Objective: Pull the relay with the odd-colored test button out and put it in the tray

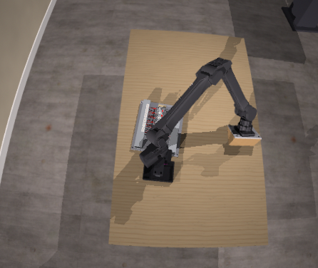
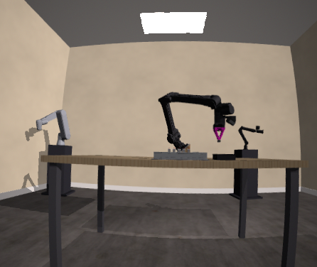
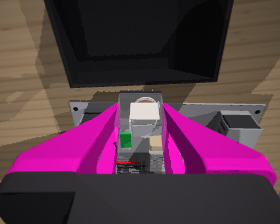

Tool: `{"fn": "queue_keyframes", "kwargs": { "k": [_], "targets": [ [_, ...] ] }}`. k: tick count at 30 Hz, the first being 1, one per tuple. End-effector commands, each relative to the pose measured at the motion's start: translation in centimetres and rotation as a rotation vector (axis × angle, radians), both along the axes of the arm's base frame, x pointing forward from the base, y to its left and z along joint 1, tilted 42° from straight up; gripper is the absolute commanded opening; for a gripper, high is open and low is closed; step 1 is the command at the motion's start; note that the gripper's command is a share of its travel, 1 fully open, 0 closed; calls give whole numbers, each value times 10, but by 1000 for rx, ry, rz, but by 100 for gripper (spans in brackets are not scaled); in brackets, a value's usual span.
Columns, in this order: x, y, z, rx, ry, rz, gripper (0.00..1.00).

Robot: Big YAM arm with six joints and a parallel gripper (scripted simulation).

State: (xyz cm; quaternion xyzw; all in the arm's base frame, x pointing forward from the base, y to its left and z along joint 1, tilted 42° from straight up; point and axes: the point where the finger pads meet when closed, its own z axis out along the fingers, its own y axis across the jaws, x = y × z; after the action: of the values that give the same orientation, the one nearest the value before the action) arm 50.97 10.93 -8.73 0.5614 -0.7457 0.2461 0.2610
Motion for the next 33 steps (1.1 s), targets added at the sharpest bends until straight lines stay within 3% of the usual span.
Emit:
{"fn": "queue_keyframes", "kwargs": {
  "k": [1,13,33],
  "targets": [
    [17,24,7,16,-46,8,0],
    [19,41,-7,16,-46,11,0],
    [19,37,-9,15,-41,4,0]
  ]
}}
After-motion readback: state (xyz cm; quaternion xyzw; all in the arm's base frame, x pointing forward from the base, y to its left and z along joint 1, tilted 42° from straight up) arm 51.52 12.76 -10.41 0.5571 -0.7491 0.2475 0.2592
